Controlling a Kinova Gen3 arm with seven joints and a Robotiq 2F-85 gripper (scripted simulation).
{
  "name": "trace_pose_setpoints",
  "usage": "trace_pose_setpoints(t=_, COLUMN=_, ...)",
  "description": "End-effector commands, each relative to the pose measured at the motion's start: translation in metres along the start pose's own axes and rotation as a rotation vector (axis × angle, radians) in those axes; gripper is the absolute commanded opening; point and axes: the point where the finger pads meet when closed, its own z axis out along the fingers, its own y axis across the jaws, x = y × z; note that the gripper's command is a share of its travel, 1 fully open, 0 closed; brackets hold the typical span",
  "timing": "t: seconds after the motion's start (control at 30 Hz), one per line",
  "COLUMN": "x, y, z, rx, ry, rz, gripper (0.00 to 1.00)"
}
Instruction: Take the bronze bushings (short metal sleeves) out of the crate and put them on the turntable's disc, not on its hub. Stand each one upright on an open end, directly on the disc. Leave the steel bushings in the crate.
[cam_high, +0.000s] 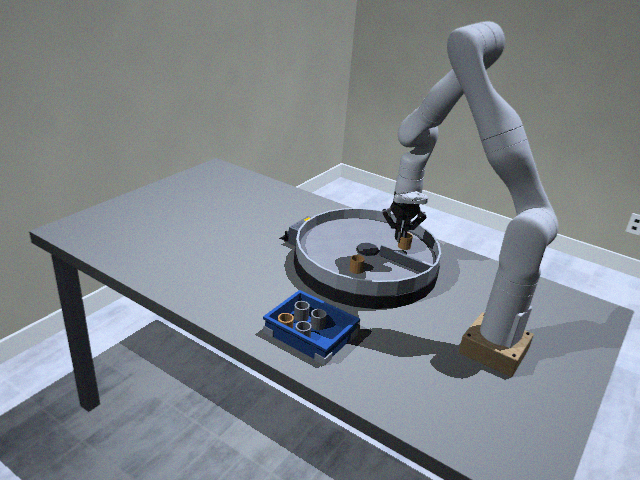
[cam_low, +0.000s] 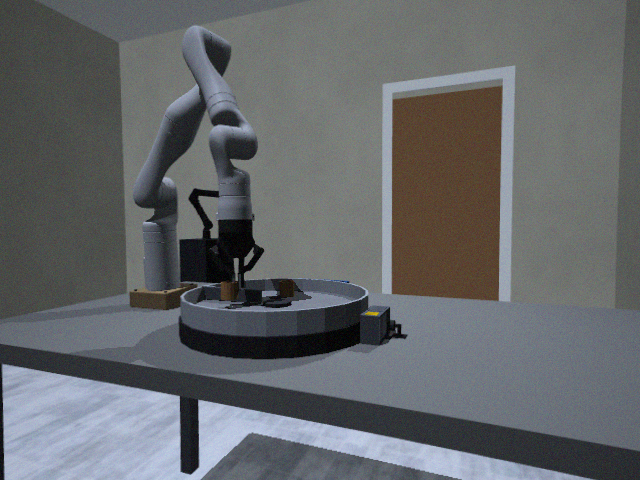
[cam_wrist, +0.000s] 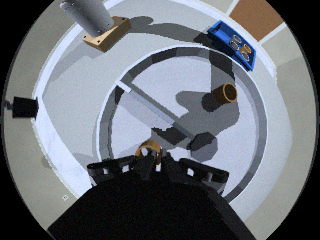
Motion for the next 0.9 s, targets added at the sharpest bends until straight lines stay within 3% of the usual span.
trace_pose_setpoints(t=0.0, x=0.0007, y=-0.0025, z=0.0065, rx=0.006, ry=0.005, rz=0.003, gripper=0.00)
trace_pose_setpoints(t=0.87, x=0.0007, y=-0.0026, z=0.0126, rx=0.006, ry=0.005, rz=0.003, gripper=0.00)
